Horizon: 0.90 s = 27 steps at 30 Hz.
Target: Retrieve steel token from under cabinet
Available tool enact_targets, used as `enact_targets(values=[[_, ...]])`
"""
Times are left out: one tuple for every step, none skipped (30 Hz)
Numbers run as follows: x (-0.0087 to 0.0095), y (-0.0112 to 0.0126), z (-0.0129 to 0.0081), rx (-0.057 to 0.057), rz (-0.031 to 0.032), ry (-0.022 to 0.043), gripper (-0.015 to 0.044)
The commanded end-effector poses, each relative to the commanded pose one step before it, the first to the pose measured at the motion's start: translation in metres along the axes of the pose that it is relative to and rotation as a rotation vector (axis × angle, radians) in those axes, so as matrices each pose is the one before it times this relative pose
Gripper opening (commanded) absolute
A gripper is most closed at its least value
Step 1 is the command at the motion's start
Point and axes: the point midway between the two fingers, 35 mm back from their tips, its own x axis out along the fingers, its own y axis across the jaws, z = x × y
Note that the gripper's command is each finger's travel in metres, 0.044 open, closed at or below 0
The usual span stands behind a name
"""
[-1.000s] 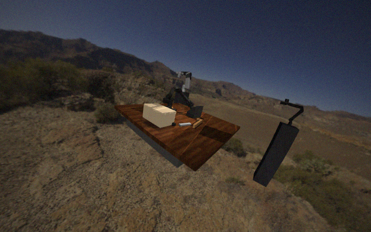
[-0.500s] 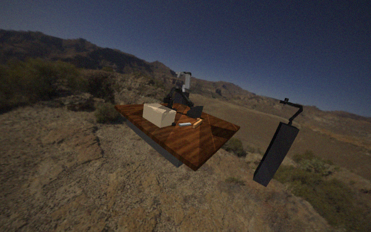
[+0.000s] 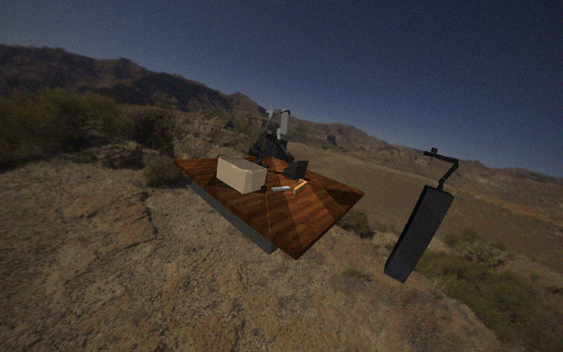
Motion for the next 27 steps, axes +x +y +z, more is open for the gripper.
enact_targets(values=[[0.00093,0.00019,-0.00817,-0.0039,0.00063,0.00474,0.0000],[0.00001,-0.00006,-0.00117,0.0000,-0.00001,0.00005,0.0000],[0.00001,-0.00006,-0.00117,0.0000,-0.00001,0.00005,0.0000],[0.00001,-0.00006,-0.00117,0.0000,-0.00001,0.00005,0.0000],[0.00001,-0.00007,-0.00117,0.0000,-0.00001,0.00005,0.0000],[0.00001,-0.00007,-0.00117,0.0000,-0.00001,0.00005,0.0000],[0.00001,-0.00007,-0.00117,0.0000,-0.00001,0.00005,0.0000],[0.00001,-0.00007,-0.00117,0.0000,-0.00001,0.00005,0.0000],[0.00001,-0.00007,-0.00125,0.0000,-0.00001,0.00006,0.0000],[0.00001,-0.00007,-0.00125,0.0000,-0.00001,0.00006,0.0000],[0.00001,-0.00007,-0.00125,0.0000,-0.00001,0.00006,0.0000],[0.00001,-0.00007,-0.00125,0.0000,-0.00001,0.00006,0.0000],[0.00001,-0.00007,-0.00124,0.0000,-0.00001,0.00006,0.0000],[0.00001,-0.00007,-0.00124,0.0000,-0.00001,0.00006,0.0000],[0.00001,-0.00007,-0.00124,0.0000,-0.00001,0.00006,0.0000],[0.00001,-0.00007,-0.00124,0.0000,-0.00001,0.00006,0.0000],[0.00001,-0.00007,-0.00124,0.0000,-0.00001,0.00006,0.0000],[0.00001,-0.00007,-0.00124,0.0000,-0.00001,0.00006,0.0000],[0.00001,-0.00007,-0.00124,0.0000,-0.00001,0.00006,0.0000],[0.00001,-0.00007,-0.00124,0.0000,-0.00001,0.00006,0.0000],[0.00001,-0.00007,-0.00124,0.0000,-0.00001,0.00006,0.0000],[0.00001,-0.00008,-0.00123,0.0000,-0.00001,0.00006,0.0000],[0.00001,-0.00008,-0.00123,0.0000,-0.00001,0.00006,0.0000],[0.00001,-0.00008,-0.00132,0.0000,-0.00001,0.00006,0.0000],[0.00001,-0.00009,-0.00133,0.0000,-0.00001,0.00006,0.0000],[0.00001,-0.00009,-0.00132,0.0000,-0.00001,0.00006,0.0000],[0.00001,-0.00009,-0.00133,0.0000,-0.00001,0.00006,0.0000]])
